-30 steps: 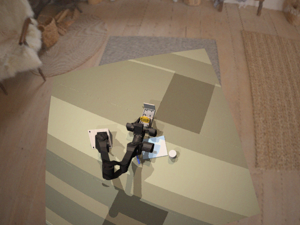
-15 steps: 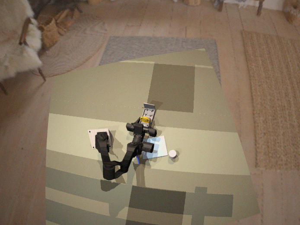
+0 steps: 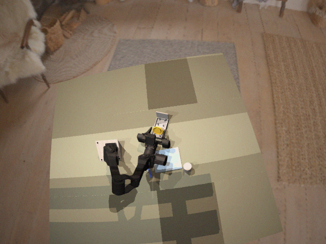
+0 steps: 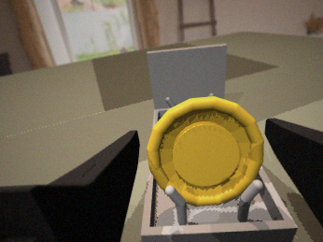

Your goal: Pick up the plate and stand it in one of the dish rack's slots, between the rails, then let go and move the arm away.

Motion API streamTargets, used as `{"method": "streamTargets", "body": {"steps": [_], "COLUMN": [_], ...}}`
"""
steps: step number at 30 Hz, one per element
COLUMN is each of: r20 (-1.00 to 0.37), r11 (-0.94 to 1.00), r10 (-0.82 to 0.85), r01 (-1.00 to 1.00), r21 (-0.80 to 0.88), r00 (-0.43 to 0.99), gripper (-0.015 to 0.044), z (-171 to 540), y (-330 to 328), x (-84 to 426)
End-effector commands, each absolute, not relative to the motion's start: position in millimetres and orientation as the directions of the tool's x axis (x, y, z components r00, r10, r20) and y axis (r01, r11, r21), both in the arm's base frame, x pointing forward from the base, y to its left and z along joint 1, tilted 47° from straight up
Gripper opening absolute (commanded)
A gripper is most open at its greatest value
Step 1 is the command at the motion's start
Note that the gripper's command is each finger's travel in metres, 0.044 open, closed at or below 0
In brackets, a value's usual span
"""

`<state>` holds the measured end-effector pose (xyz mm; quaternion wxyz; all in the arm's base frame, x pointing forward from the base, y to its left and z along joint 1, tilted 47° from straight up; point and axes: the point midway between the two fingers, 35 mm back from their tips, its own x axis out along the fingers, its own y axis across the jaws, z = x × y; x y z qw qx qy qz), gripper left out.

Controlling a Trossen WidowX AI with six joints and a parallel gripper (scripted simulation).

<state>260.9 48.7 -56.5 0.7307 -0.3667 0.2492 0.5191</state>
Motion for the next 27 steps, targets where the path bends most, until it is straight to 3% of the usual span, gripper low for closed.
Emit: {"method": "streamTargets", "body": {"steps": [1,19,27], "r20": [-0.745,-0.745,-0.844], "r11": [0.192,0.203,0.327], "r10": [0.576,0.581,0.466], "r01": [-0.941,-0.944,-0.938], "r21": [-0.277,-0.259,-0.114], "r00": [0.337,0.329,0.265], "gripper": [0.04,0.04,0.04], "z": [-56,24,22], "y": [49,139,145], "x": [261,264,260]}}
